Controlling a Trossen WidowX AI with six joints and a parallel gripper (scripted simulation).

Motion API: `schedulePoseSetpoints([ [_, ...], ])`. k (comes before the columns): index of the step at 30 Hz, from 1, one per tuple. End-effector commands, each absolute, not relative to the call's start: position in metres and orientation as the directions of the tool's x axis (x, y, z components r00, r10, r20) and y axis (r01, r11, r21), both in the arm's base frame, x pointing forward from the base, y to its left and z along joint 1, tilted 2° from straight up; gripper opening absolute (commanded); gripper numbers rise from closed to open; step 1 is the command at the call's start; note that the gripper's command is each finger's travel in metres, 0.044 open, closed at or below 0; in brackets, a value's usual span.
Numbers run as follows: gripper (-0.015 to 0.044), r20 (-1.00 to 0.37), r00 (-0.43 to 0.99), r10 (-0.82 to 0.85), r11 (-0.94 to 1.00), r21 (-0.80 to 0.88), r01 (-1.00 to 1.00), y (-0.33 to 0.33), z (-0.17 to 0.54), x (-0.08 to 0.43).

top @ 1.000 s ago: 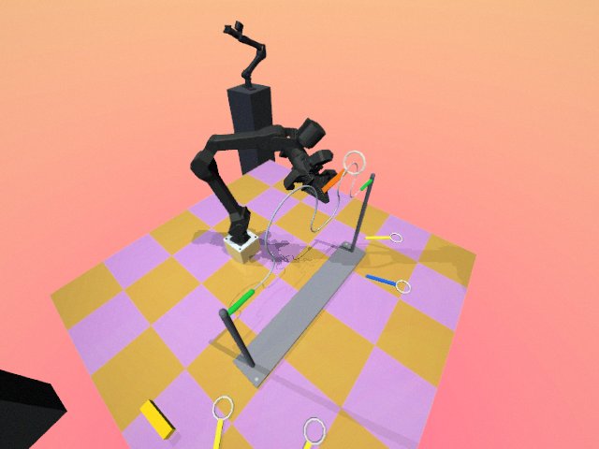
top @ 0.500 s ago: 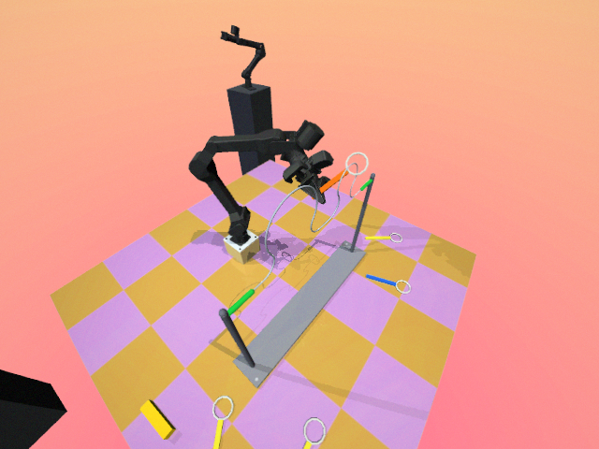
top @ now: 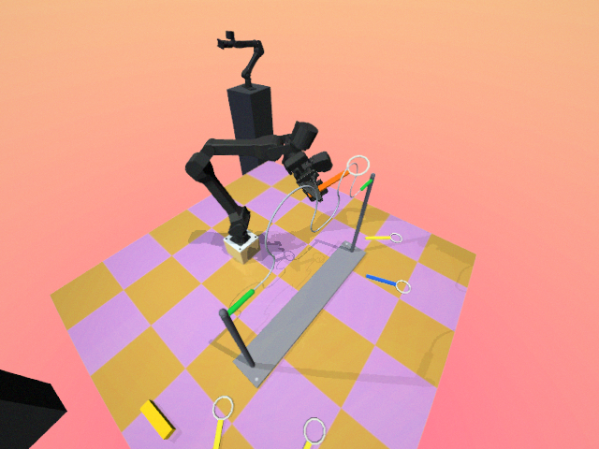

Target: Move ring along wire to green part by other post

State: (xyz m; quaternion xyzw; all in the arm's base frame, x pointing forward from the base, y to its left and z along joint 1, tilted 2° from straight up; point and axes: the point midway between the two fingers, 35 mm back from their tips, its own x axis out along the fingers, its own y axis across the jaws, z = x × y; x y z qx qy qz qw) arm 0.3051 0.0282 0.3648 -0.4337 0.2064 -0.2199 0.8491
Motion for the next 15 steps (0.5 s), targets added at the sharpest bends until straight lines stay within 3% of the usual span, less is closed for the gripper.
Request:
schedulePoseSetpoints([
  [1,-0.015,-0.122,0.821,-0.558,0.471,-0.861,0.192,0.023,0.368,0.305],
  [15,-0.015,0.038,0.851,-0.524,0.203,-0.965,0.168,0.01,0.385,0.311],
])
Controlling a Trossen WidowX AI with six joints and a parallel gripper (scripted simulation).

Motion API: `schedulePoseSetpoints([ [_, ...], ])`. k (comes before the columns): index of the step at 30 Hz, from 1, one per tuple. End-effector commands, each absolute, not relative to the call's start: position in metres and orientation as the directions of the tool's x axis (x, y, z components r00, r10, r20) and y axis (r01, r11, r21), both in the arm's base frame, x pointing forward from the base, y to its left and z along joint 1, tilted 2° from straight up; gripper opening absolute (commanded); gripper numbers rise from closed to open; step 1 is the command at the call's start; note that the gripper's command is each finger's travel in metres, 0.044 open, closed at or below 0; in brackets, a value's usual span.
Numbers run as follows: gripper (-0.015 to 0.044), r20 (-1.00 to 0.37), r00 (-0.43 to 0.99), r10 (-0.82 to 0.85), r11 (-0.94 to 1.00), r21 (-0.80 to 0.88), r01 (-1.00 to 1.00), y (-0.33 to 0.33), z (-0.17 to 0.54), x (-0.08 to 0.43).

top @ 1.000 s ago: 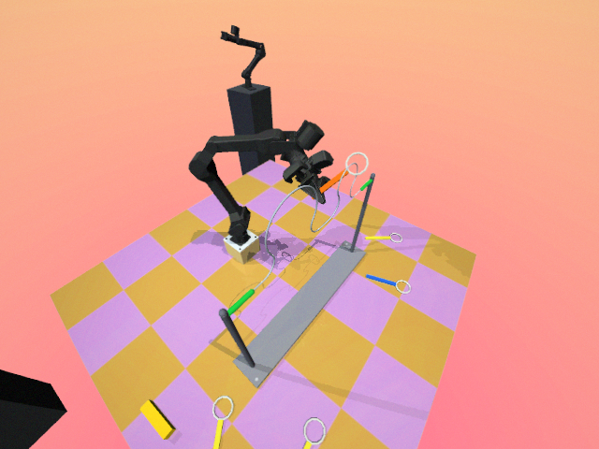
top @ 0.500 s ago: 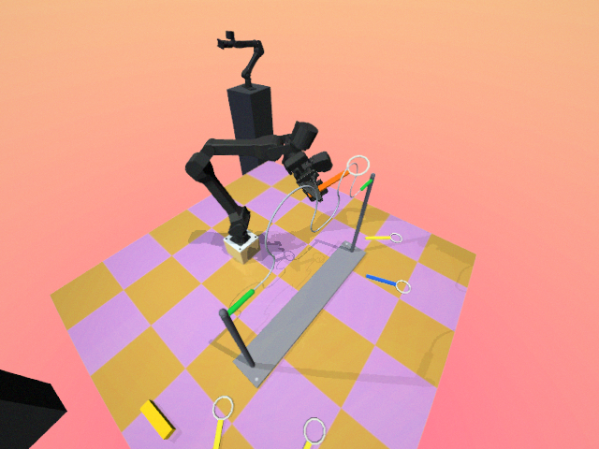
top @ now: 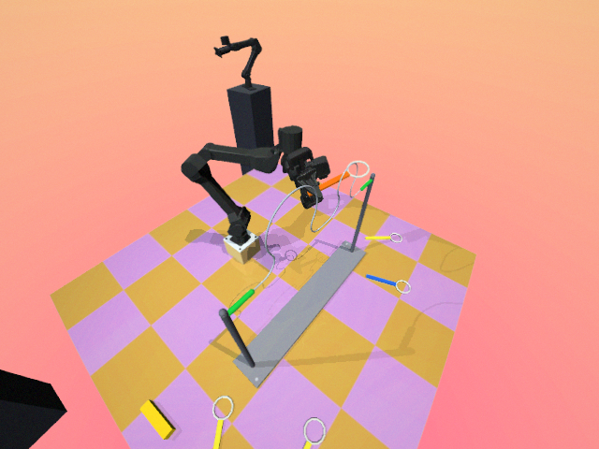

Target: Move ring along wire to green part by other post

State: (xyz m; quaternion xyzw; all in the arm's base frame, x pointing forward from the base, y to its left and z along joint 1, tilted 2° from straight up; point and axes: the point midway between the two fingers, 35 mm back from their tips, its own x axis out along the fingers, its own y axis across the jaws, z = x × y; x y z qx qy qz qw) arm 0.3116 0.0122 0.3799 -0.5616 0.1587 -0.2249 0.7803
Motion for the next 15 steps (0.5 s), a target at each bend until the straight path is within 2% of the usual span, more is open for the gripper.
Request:
schedulePoseSetpoints([
  [1,-0.015,0.046,0.85,-0.524,0.183,-0.969,0.166,0.01,0.386,0.311],
  [15,-0.015,0.167,0.85,-0.499,-0.108,-0.986,0.13,0.007,0.406,0.31],
])
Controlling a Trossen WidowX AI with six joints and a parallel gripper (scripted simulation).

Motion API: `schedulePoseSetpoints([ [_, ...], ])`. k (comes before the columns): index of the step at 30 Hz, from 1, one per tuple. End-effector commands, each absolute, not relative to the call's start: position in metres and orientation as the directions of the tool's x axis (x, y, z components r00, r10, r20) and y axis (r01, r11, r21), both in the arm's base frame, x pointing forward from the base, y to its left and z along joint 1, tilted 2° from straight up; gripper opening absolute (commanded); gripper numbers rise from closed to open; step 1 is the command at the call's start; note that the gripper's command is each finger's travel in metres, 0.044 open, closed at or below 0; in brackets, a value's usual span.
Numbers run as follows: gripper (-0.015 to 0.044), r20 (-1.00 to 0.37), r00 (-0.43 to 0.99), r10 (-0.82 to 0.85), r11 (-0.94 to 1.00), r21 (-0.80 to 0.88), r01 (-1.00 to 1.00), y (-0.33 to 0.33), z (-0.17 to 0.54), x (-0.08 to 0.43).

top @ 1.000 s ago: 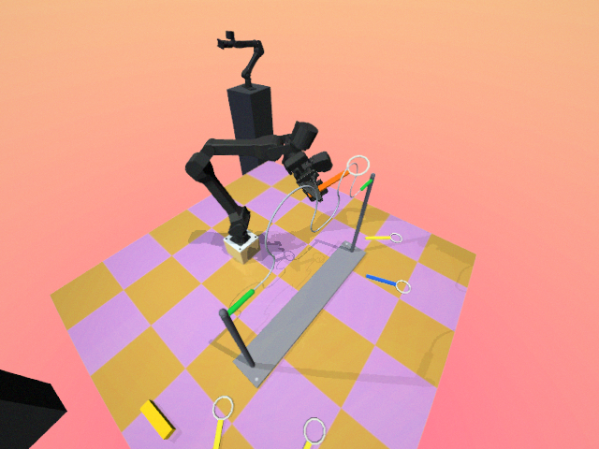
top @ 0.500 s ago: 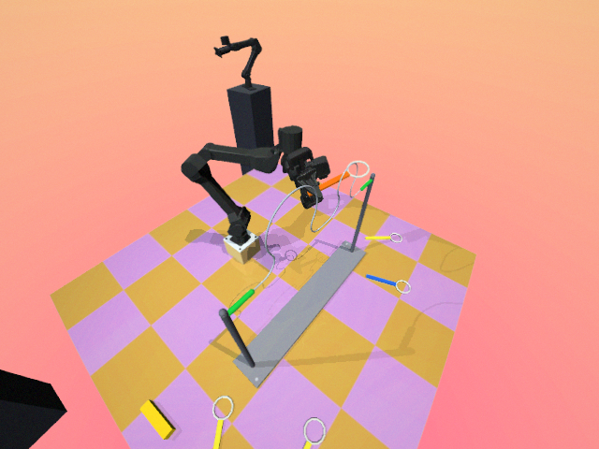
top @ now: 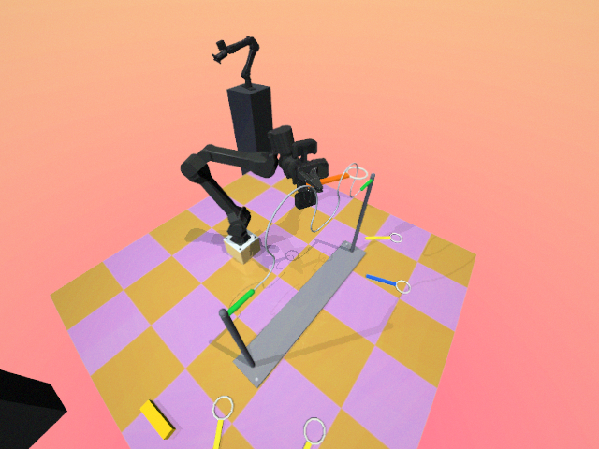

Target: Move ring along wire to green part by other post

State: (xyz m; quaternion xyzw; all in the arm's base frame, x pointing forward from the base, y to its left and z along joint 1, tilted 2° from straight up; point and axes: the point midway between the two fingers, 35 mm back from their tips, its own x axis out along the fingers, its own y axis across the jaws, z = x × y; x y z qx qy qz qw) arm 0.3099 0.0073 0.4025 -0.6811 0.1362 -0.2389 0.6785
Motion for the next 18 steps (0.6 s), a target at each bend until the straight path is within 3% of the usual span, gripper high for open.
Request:
schedulePoseSetpoints([
  [1,-0.015,0.175,0.85,-0.496,-0.127,-0.984,0.128,0.007,0.407,0.31],
  [18,-0.015,0.275,0.854,-0.442,-0.39,-0.916,0.093,0.009,0.421,0.31],
])
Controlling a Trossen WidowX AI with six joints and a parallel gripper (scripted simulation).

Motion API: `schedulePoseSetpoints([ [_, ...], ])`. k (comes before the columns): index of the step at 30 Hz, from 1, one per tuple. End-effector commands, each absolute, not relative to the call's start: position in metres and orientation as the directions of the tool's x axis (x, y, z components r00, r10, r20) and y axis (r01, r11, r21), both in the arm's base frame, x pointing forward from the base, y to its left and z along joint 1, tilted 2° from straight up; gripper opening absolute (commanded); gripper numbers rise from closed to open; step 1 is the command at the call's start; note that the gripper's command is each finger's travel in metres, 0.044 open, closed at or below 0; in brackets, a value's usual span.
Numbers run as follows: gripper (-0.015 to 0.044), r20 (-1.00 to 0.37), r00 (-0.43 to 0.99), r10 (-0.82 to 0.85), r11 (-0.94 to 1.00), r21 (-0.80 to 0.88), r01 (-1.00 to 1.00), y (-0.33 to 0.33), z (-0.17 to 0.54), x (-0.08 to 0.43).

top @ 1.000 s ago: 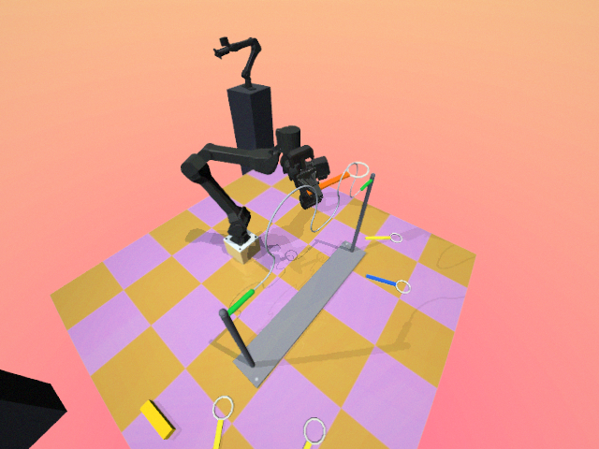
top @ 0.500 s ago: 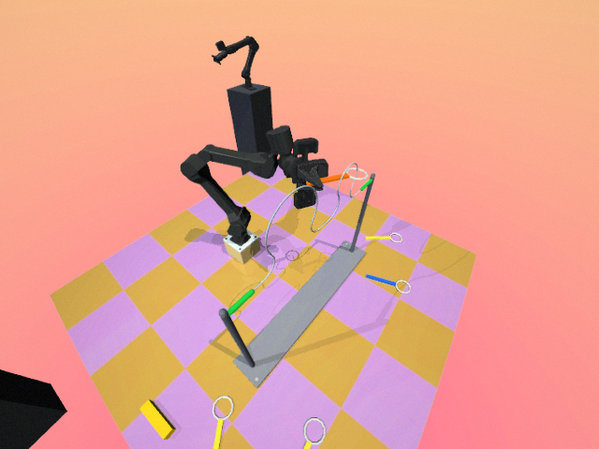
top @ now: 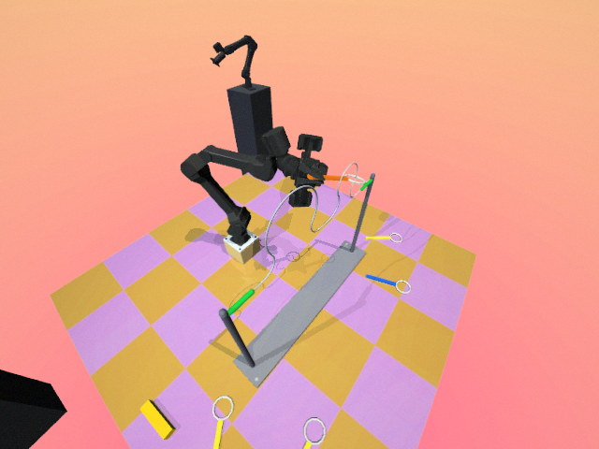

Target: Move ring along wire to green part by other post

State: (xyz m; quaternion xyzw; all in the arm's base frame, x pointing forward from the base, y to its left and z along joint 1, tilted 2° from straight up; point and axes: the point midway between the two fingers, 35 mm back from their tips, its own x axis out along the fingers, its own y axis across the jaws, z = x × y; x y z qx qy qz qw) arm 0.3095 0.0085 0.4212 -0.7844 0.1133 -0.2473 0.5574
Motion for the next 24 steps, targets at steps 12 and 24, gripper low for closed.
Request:
schedulePoseSetpoints([
  [12,-0.015,0.267,0.852,-0.45,-0.367,-0.925,0.097,0.002,0.408,0.309],
  [24,-0.015,0.197,0.848,-0.492,-0.182,-0.976,0.121,-0.006,0.375,0.309],
])
